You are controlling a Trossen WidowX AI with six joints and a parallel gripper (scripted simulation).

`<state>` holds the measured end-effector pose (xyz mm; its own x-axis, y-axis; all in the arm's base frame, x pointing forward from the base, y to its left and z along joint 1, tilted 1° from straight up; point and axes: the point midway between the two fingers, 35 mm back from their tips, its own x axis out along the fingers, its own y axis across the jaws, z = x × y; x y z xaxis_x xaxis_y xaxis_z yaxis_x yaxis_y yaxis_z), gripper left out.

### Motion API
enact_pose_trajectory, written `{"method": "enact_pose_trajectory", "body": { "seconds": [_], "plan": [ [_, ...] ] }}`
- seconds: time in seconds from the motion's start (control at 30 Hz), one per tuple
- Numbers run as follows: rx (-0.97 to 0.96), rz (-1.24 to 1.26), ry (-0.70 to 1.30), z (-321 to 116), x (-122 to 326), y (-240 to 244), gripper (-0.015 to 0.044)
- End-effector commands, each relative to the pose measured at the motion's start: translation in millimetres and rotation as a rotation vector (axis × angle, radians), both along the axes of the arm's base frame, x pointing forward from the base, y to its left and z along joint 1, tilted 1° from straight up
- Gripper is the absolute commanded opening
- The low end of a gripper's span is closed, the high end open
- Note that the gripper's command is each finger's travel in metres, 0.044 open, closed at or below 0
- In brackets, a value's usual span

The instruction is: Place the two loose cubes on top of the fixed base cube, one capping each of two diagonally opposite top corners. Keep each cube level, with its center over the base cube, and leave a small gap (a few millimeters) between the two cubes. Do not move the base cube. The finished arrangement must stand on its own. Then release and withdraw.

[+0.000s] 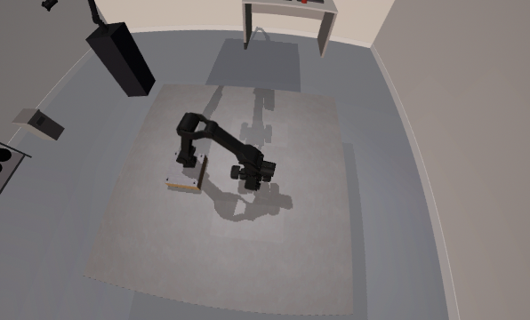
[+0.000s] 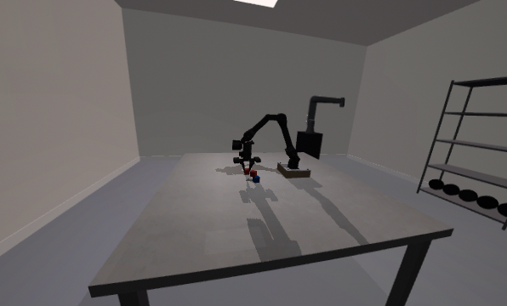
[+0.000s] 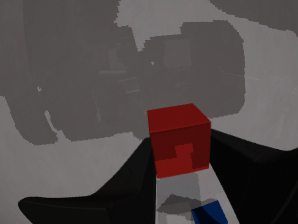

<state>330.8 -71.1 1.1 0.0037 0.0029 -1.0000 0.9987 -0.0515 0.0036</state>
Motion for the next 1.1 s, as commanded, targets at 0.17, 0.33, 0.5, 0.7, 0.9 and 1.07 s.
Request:
{"method": "enact_pose_trajectory", "body": {
  "seconds": [0.17, 0.33, 0.5, 0.7, 0.9, 1.07],
  "plan": [
    [-0.003, -0.006, -0.009, 27.5, 5.1, -1.5, 0.0105],
    [-0.003, -0.006, -0.009, 43.2, 5.7, -1.7, 0.0105],
    [-0.003, -0.006, -0.009, 59.0, 5.5, -1.7, 0.0105],
    [-0.003, -0.006, -0.009, 78.2, 4.1, -1.4, 0.0105],
    [-0.003, -0.006, -0.009, 97.5, 1.4, -0.9, 0.0105],
    [-0.003, -0.002, -0.009, 105.4, -0.1, 0.0, 0.0105]
  ]
}}
